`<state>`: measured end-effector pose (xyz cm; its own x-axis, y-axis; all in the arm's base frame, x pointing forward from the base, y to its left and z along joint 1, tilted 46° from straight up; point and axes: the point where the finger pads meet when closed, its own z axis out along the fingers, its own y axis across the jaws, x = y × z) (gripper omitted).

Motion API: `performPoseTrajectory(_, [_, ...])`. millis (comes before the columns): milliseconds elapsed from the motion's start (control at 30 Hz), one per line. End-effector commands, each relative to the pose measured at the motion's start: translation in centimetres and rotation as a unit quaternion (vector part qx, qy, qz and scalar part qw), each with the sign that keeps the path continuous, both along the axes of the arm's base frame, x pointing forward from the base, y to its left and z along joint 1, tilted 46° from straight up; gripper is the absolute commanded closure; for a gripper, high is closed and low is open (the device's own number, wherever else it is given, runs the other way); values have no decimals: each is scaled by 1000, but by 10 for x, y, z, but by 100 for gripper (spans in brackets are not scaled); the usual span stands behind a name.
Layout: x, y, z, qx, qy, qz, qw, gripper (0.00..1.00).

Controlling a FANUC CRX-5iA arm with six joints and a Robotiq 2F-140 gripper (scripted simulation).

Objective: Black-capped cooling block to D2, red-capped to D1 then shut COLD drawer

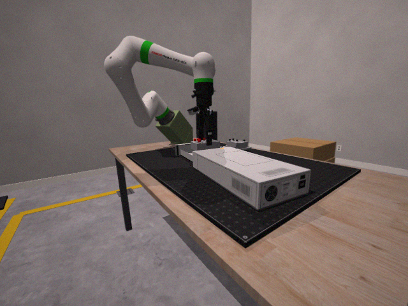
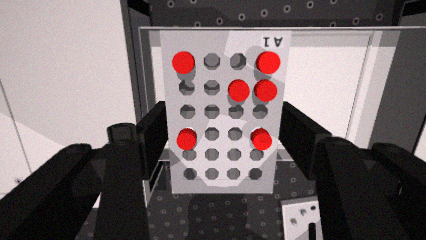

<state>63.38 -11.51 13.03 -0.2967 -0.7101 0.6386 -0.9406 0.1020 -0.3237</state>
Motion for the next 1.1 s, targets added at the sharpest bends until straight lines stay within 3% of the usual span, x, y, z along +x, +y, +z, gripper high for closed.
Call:
performPoseTrajectory(0, [0, 4, 4, 0, -1, 1, 1000, 90])
performPoseTrajectory(1067, [-6, 30, 30, 0, -1, 1, 1000, 90])
